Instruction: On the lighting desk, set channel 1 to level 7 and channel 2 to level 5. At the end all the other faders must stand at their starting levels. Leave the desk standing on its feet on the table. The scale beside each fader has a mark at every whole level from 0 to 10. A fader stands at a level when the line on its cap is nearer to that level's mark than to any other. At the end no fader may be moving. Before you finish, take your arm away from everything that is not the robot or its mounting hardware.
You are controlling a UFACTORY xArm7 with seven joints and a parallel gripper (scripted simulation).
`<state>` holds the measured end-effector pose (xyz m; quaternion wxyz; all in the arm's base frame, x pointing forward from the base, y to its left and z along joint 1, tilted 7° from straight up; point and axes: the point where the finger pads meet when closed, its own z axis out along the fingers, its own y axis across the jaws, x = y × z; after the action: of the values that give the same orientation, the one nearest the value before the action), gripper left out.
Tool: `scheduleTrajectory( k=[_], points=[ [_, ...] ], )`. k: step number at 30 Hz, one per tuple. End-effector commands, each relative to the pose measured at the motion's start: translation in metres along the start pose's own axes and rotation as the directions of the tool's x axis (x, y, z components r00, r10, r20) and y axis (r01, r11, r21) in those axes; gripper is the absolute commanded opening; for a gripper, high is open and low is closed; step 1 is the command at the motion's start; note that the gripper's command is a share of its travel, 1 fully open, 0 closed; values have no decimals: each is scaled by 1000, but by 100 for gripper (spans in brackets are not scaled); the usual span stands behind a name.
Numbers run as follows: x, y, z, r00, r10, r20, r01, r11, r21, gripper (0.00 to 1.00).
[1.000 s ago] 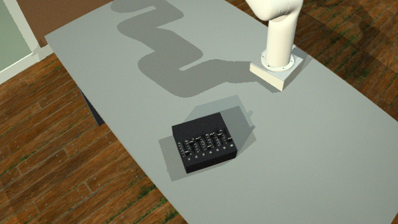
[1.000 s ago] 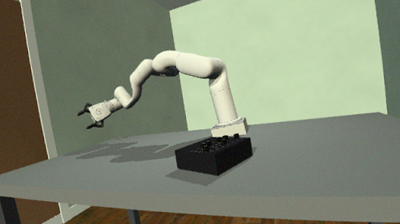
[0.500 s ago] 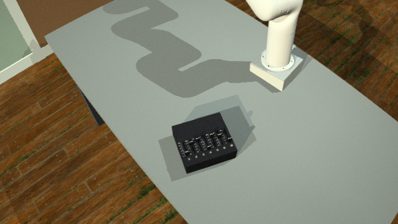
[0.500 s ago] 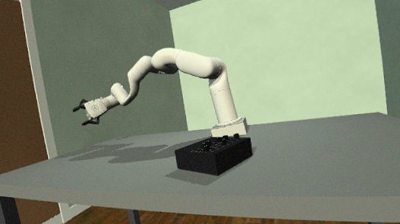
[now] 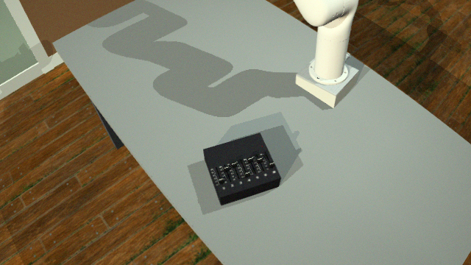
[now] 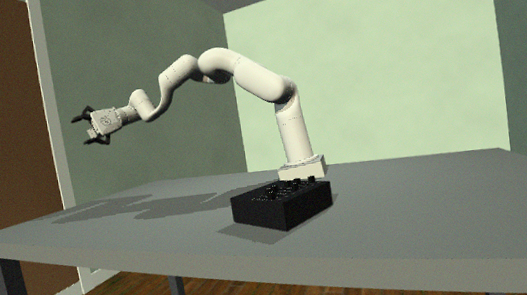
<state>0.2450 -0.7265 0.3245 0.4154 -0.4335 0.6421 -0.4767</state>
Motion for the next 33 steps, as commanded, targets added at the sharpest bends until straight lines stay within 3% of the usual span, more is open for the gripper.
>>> scheduleTrajectory(
  k=[1, 13, 14, 27, 28, 33],
  points=[
    [-45, -31, 24, 997, -51, 60, 52, 999, -7, 100],
    [-45, -31, 24, 997, -51, 60, 52, 999, -7, 100],
    [-92, -56, 48, 986, -102, 129, 105, 994, -15, 100],
    [-92, -56, 48, 986, -102, 129, 105, 994, -15, 100],
    [-146, -79, 72, 966, -159, 203, 168, 986, -23, 100],
    [-146, -79, 72, 966, -159, 203, 168, 986, -23, 100]
  ],
)
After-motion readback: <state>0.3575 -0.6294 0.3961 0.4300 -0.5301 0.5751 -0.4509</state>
